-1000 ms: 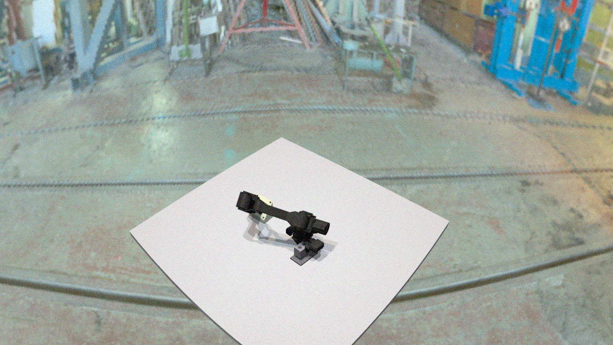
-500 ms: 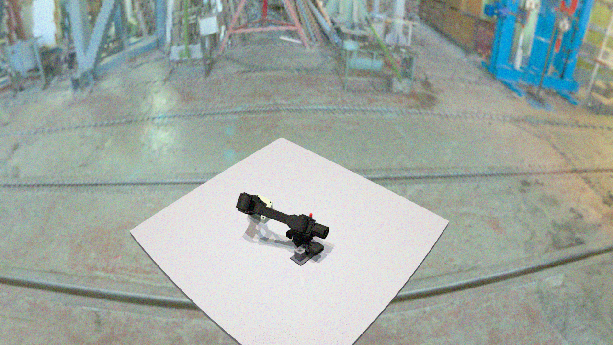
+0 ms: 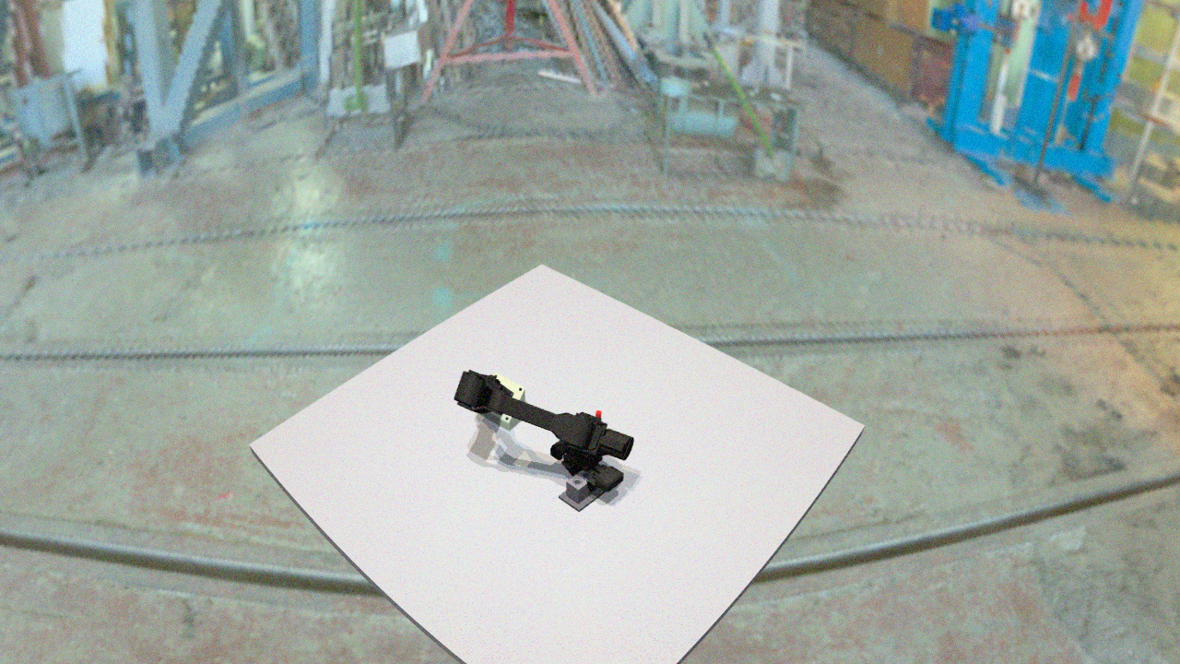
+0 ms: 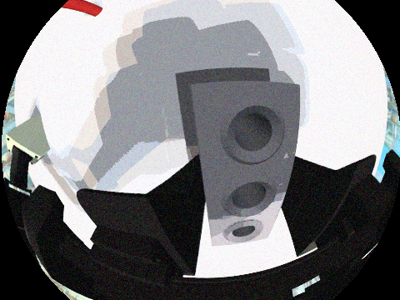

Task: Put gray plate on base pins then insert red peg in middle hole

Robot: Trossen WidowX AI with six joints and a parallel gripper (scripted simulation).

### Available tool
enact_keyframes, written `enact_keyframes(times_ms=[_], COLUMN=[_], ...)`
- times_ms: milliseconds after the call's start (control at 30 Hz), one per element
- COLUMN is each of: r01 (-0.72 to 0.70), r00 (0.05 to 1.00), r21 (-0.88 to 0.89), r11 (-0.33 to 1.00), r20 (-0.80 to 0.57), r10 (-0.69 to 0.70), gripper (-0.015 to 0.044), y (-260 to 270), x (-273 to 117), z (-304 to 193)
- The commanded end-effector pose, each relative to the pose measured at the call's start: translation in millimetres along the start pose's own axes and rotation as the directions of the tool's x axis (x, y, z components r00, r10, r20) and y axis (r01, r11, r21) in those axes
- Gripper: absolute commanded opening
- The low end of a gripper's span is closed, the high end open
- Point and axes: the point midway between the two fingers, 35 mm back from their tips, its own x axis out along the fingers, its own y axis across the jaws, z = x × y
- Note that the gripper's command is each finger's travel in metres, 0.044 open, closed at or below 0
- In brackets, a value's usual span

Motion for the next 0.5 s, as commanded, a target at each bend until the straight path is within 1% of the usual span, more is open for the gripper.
enact_keyframes(times_ms=[0, 267, 400, 467], r01=[0.000, 0.000, 0.000, 0.002], r00=[1.000, 1.000, 1.000, 1.000], r21=[0.004, 0.004, 0.005, 0.013], r11=[1.000, 1.000, 1.000, 1.000], r20=[0.000, 0.000, 0.000, 0.004], r10=[0.000, 0.000, 0.000, -0.002], gripper=[0.0236, 0.0440, 0.0440, 0.0440], y=[-0.1, -0.1, -0.2, -1.3], x=[-0.2, -0.2, -1.3, -9.9], z=[-0.1, -0.1, 0.0, 0.7])
